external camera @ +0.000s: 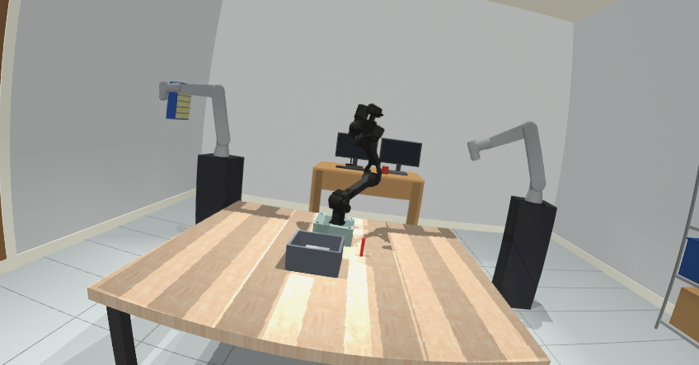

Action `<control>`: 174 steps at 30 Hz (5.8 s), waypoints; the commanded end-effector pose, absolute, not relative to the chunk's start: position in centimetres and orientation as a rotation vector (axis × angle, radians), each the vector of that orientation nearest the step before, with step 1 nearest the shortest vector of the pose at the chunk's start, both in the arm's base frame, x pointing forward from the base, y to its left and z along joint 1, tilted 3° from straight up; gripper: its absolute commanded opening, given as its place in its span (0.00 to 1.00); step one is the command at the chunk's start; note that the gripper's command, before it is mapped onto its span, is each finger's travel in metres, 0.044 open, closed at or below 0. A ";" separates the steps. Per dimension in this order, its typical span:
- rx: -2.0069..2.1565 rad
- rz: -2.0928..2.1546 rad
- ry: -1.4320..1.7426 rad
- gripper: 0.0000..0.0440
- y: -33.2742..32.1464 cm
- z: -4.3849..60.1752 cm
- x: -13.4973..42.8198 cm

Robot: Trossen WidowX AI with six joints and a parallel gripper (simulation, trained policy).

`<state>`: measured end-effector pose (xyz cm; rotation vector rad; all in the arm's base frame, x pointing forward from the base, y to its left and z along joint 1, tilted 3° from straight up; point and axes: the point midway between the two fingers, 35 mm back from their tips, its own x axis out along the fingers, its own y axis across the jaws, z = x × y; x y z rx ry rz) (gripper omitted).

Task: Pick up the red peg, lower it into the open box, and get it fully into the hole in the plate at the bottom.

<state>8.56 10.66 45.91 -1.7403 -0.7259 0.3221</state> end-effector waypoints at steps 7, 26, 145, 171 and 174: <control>-1.443 0.415 -0.520 1.00 8.9 43.9 11.4; -0.902 0.522 -0.135 1.00 6.5 38.9 15.6; 0.424 -0.605 1.526 1.00 15.0 -0.6 14.5; 0.348 -0.672 1.532 0.00 14.8 -2.8 15.2; 0.352 -0.661 1.511 0.00 15.1 -1.8 15.9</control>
